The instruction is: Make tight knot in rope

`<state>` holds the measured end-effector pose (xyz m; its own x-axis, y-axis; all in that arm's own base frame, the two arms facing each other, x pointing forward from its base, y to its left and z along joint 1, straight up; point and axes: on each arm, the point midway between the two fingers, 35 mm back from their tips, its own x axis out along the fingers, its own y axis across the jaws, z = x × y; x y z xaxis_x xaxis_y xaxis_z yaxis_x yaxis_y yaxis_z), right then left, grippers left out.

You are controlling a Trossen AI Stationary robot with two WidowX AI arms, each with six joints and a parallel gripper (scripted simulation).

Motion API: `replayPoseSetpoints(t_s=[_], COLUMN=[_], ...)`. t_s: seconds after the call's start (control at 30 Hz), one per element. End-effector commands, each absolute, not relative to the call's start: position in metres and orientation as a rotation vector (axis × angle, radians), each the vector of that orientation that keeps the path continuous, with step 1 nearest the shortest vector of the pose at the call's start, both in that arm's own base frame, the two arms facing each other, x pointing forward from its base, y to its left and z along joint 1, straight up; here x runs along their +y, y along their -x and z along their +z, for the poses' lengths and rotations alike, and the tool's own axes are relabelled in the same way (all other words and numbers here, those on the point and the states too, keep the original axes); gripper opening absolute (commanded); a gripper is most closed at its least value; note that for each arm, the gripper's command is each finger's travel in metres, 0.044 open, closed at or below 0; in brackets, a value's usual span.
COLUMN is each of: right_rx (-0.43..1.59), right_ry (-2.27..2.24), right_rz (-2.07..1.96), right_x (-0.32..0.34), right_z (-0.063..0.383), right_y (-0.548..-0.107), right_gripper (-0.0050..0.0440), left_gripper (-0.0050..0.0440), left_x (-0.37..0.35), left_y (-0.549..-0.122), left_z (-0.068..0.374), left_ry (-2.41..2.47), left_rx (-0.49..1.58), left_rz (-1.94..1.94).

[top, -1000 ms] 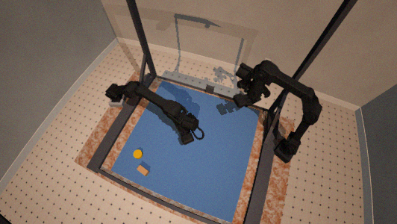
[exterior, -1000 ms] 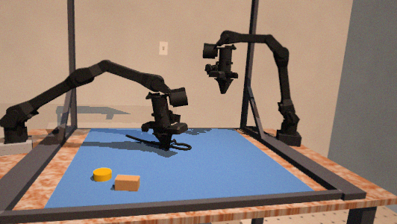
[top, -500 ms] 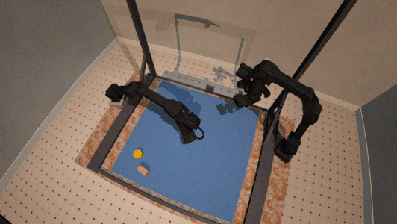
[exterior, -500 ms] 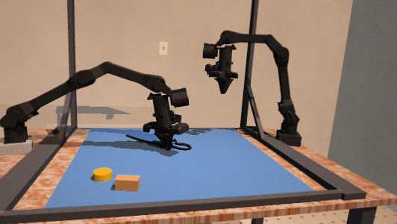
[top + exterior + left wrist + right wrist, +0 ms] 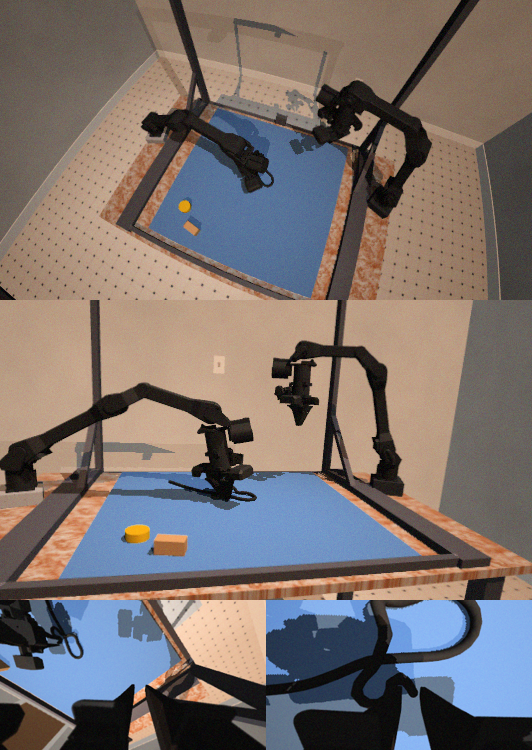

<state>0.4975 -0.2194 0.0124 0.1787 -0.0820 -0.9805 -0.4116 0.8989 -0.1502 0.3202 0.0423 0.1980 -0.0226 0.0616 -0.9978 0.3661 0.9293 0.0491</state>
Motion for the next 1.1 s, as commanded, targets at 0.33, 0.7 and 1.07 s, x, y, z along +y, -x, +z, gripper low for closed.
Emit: replayPoseSetpoints(t_s=[0.33,0.7,1.07], right_rx=[1.329,1.303,1.268], right_ry=[0.453,0.465,0.481], right_rz=[0.204,0.189,0.168], right_x=[-0.221,-0.220,-0.219], right_z=[0.058,0.082,0.110], right_y=[-0.499,-0.498,-0.496], right_gripper=[0.0085,0.0085,0.0085], left_gripper=[0.0085,0.0085,0.0085], left_x=[0.043,0.043,0.043], left_y=[-0.319,-0.319,-0.319], left_z=[0.206,0.206,0.206], left_ry=[-0.342,-0.342,-0.342], left_rx=[1.559,1.559,1.559], left_rz=[-0.236,-0.236,-0.236])
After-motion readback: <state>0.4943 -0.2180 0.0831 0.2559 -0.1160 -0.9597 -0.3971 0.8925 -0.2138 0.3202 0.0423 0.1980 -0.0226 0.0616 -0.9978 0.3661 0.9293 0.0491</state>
